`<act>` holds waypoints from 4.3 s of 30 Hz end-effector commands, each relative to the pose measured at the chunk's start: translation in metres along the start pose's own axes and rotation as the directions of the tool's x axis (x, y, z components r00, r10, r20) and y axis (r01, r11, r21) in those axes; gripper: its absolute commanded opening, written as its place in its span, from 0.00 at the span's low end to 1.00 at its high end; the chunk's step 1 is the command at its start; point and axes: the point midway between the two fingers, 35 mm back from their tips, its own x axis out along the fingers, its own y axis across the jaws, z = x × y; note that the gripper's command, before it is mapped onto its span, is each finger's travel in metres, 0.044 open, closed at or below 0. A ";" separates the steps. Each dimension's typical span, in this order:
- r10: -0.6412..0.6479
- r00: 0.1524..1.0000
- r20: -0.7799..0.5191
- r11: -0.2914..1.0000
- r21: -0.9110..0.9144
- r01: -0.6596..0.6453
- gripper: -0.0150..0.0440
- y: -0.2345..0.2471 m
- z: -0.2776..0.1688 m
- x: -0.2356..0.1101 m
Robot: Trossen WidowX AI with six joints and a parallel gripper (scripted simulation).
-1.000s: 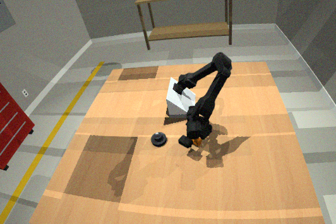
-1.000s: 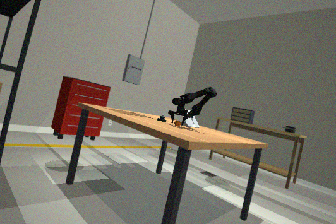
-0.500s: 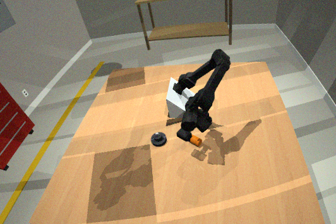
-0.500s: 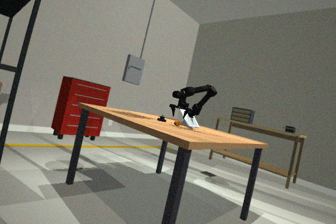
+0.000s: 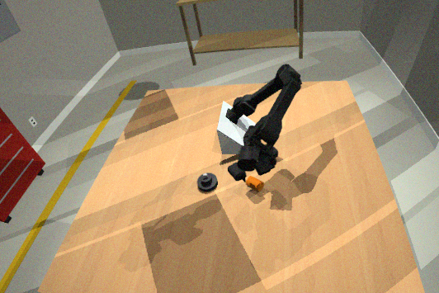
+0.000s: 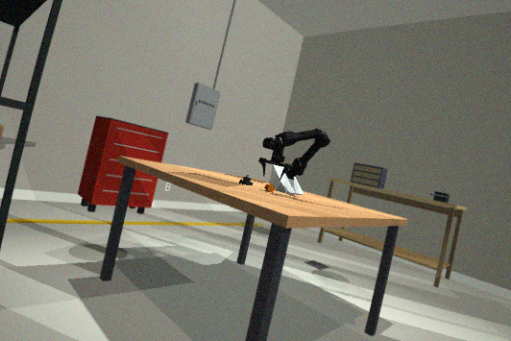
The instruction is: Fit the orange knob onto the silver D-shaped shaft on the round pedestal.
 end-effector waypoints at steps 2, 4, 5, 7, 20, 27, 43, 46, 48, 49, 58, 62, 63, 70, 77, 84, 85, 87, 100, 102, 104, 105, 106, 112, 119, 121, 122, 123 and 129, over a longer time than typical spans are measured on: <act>-0.018 0.998 -0.060 0.866 0.497 0.046 1.00 0.000 0.003 0.000; -0.024 0.996 -0.080 0.751 0.656 0.071 1.00 0.000 0.003 0.000; -0.027 0.996 -0.091 0.683 0.726 0.085 1.00 0.000 0.004 0.000; -0.033 0.993 -0.111 0.526 0.843 0.112 1.00 0.000 0.005 0.000; -0.064 0.977 -0.205 -0.293 0.939 0.178 1.00 0.002 0.009 -0.002; -0.078 0.967 -0.244 -0.626 0.767 0.143 1.00 0.003 0.010 -0.003; -0.097 0.951 -0.294 -0.951 0.309 -0.001 1.00 0.005 0.013 -0.005; -0.097 0.951 -0.294 -0.951 0.309 -0.001 1.00 0.005 0.013 -0.005; -0.097 0.951 -0.294 -0.951 0.309 -0.001 1.00 0.005 0.013 -0.005; -0.097 0.951 -0.294 -0.951 0.309 -0.001 1.00 0.005 0.013 -0.005; -0.097 0.951 -0.294 -0.951 0.309 -0.001 1.00 0.005 0.013 -0.003; -0.096 0.951 -0.293 -0.951 0.309 -0.001 1.00 0.005 0.014 0.018; -0.096 0.951 -0.293 -0.951 0.309 -0.001 1.00 0.005 0.014 0.018; -0.096 0.951 -0.293 -0.951 0.309 -0.001 1.00 0.005 0.014 0.024; -0.096 0.951 -0.293 -0.951 0.310 0.000 1.00 0.005 0.015 0.035; -0.096 0.951 -0.293 -0.951 0.310 0.000 1.00 0.005 0.015 0.046; -0.095 0.951 -0.293 -0.951 0.310 0.000 1.00 0.005 0.015 0.048; -0.095 0.951 -0.293 -0.951 0.310 0.000 1.00 0.005 0.015 0.051; -0.094 0.952 -0.292 -0.951 0.309 0.001 0.87 0.006 0.015 0.064; -0.094 0.952 -0.292 -0.951 0.309 0.001 0.78 0.006 0.015 0.064; -0.094 0.952 -0.292 -0.951 0.309 0.001 0.69 0.006 0.015 0.064; -0.094 0.952 -0.292 -0.951 0.309 0.001 0.66 0.006 0.015 0.064; -0.094 0.952 -0.292 -0.951 0.309 0.001 0.66 0.006 0.015 0.064; -0.094 0.952 -0.292 -0.951 0.309 0.001 0.66 0.006 0.015 0.064; -0.094 0.952 -0.292 -0.951 0.309 0.001 0.60 0.006 0.015 0.064; -0.094 0.952 -0.292 -0.951 0.309 0.001 0.58 0.006 0.015 0.064; -0.094 0.952 -0.292 -0.951 0.309 0.001 0.57 0.006 0.015 0.064; -0.094 0.952 -0.292 -0.951 0.309 0.001 0.56 0.006 0.015 0.064; -0.088 0.960 -0.267 -0.950 0.311 0.000 0.56 0.006 0.013 0.062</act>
